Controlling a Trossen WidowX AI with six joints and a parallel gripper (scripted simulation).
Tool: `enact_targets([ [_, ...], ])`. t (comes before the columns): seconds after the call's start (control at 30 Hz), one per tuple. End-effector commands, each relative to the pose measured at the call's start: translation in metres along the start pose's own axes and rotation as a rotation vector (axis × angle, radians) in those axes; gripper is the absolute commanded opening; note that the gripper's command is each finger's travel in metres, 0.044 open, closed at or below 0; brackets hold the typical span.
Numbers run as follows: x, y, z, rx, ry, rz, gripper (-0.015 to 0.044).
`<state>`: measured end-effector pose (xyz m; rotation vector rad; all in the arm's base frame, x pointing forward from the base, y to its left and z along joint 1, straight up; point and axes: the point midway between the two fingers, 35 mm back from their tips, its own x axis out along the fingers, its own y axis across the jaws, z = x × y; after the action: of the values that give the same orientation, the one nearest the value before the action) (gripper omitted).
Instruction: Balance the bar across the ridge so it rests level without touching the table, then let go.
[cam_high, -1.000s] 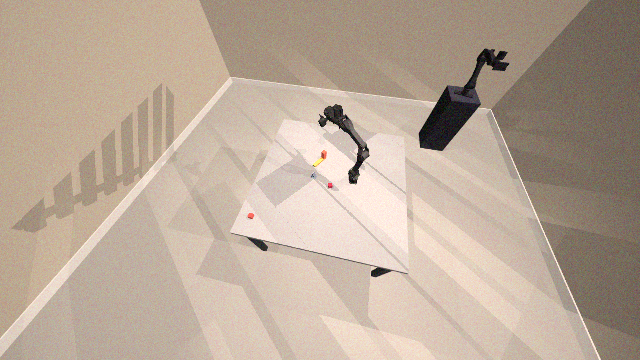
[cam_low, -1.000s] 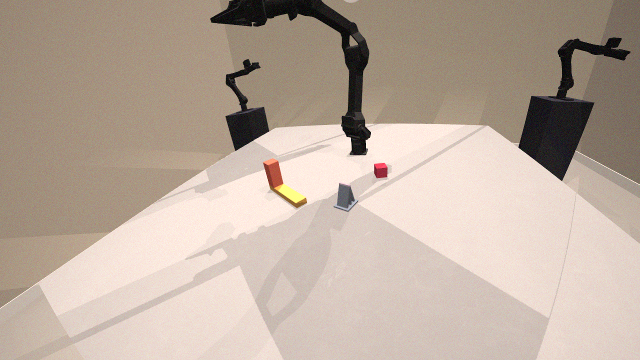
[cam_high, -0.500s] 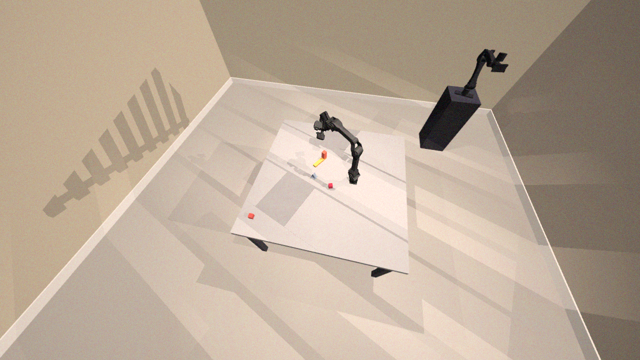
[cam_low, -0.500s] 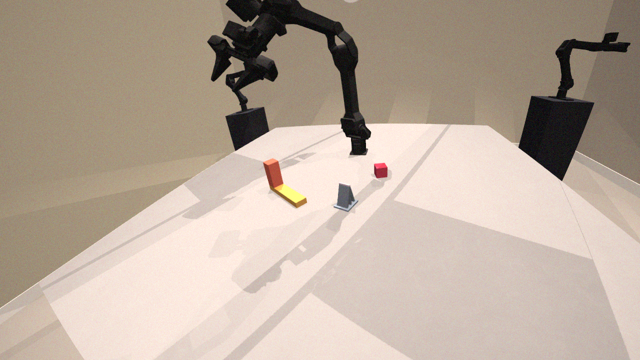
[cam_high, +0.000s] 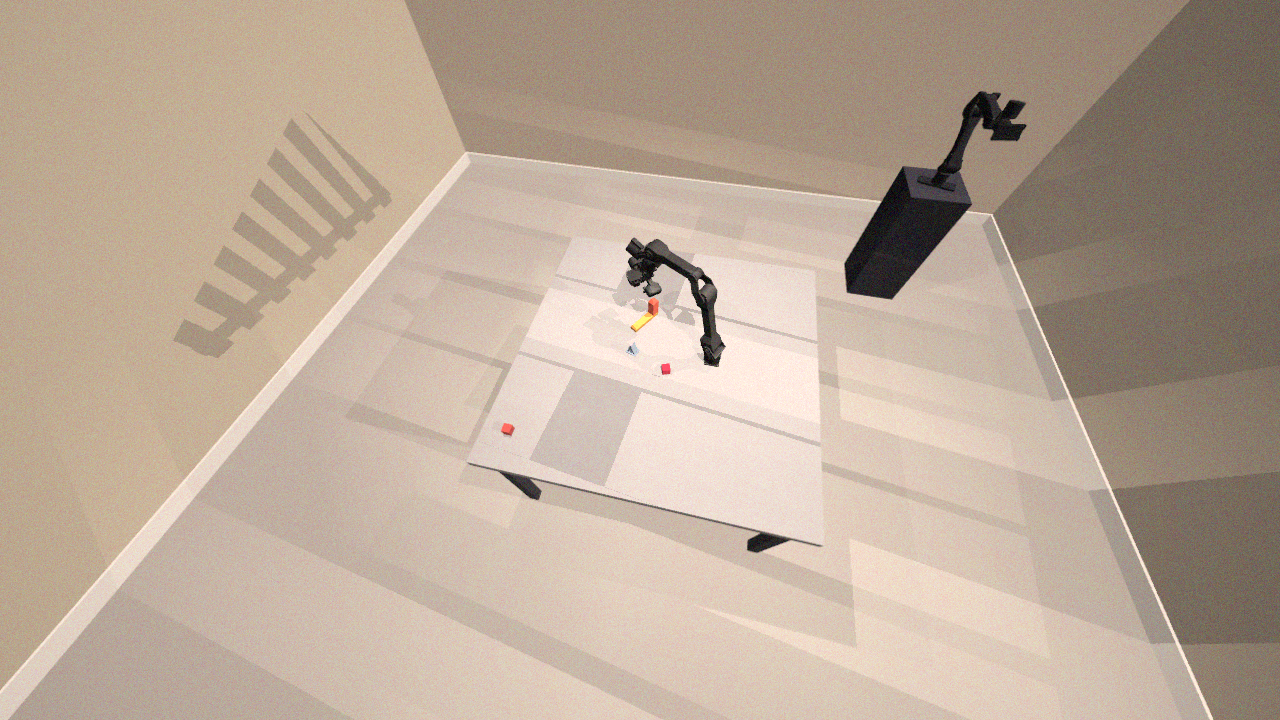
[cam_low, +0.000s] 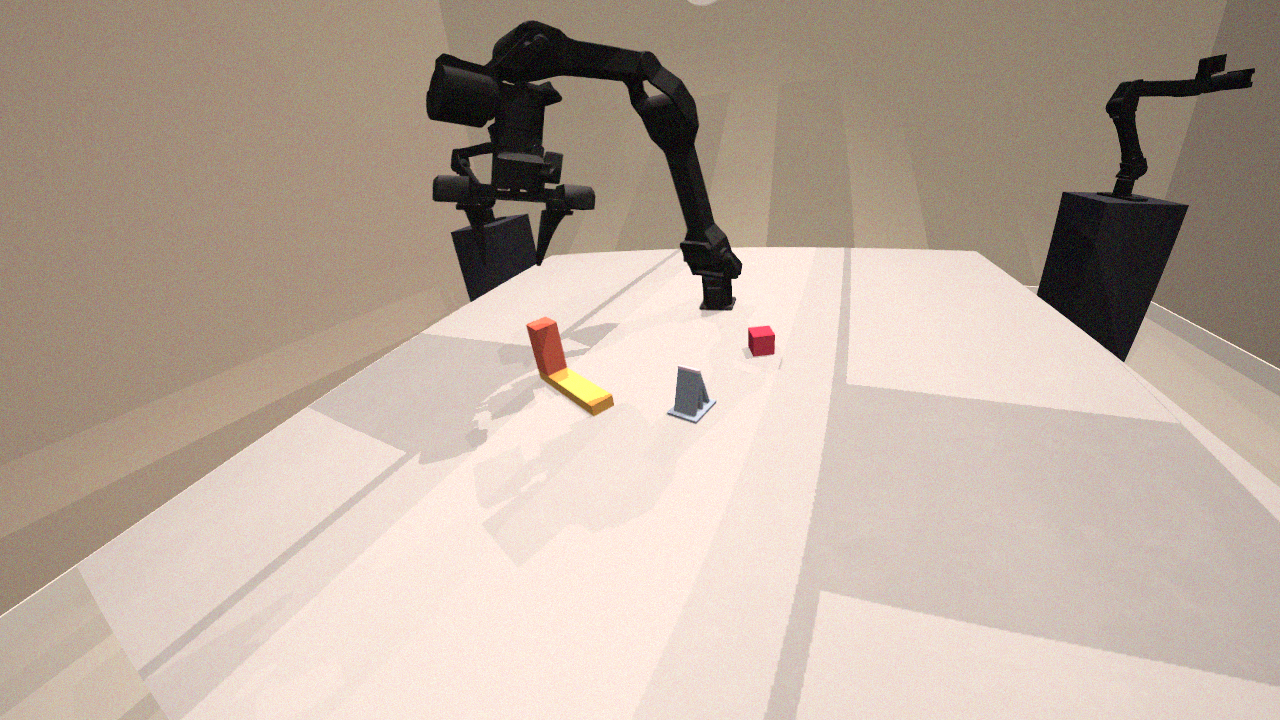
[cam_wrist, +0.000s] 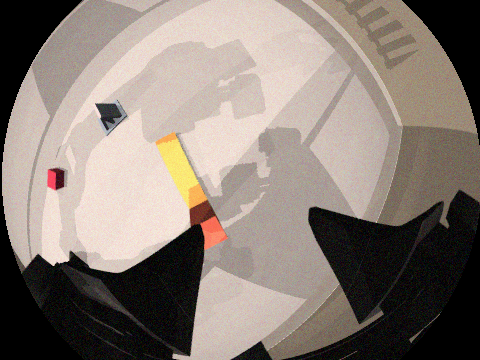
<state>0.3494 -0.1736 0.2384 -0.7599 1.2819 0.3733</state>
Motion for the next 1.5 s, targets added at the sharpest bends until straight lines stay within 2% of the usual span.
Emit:
enact_targets([
  [0.0,0.02,0.023,0.003,-0.153,0.028,0.157,0.0315],
  [0.13,0.032,0.041,0.004,-0.27,0.042,0.279,0.0315],
  [0.47,0.038,0.042,0.004,-0.275,0.042,0.285,0.0315],
  [1.1,0.144,0.073,-0.005,-0.275,0.042,0.285,0.0315],
  [1.47,0.151,0.075,-0.006,-0.275,0.042,0.285,0.0315],
])
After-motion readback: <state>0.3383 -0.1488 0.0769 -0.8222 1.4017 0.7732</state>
